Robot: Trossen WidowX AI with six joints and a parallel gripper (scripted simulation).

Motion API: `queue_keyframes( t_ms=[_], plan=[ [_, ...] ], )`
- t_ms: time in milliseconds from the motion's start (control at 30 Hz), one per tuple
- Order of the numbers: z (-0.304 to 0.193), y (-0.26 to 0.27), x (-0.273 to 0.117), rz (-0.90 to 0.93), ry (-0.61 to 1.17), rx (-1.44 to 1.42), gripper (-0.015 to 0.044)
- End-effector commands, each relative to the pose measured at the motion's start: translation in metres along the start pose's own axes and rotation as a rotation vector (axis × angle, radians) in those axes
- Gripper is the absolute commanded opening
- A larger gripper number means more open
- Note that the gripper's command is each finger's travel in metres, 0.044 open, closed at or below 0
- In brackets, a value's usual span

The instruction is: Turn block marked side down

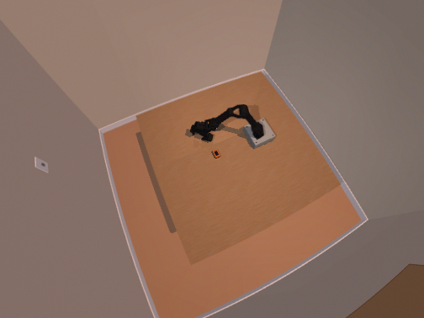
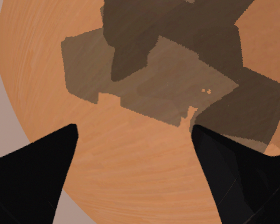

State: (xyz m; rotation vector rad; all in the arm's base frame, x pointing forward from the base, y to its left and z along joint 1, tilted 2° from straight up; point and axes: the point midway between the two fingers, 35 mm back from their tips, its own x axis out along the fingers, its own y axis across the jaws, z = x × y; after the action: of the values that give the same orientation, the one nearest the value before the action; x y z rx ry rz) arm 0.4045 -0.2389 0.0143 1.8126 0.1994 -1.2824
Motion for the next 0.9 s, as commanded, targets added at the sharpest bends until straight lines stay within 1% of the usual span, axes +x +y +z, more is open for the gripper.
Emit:
queue_keyframes(
  t_ms=[0, 33, 67, 233, 467, 767, 867],
  plan=[
    [-0.001, -0.001, -0.001, -0.005, 0.001, -0.019, 0.0426],
    [-0.006, -0.003, -0.003, -0.019, 0.006, -0.076, 0.044],
    [-0.013, -0.007, -0.007, -0.042, 0.015, -0.171, 0.044],
    [-0.051, -0.034, -0.038, -0.168, 0.102, -0.754, 0.044],
    [-0.089, -0.075, -0.091, -0.289, 0.31, -1.537, 0.044],
    [-0.11, -0.106, -0.138, -0.329, 0.542, -2.109, 0.044],
    [-0.112, -0.109, -0.144, -0.33, 0.576, -2.178, 0.044]
  ],
)
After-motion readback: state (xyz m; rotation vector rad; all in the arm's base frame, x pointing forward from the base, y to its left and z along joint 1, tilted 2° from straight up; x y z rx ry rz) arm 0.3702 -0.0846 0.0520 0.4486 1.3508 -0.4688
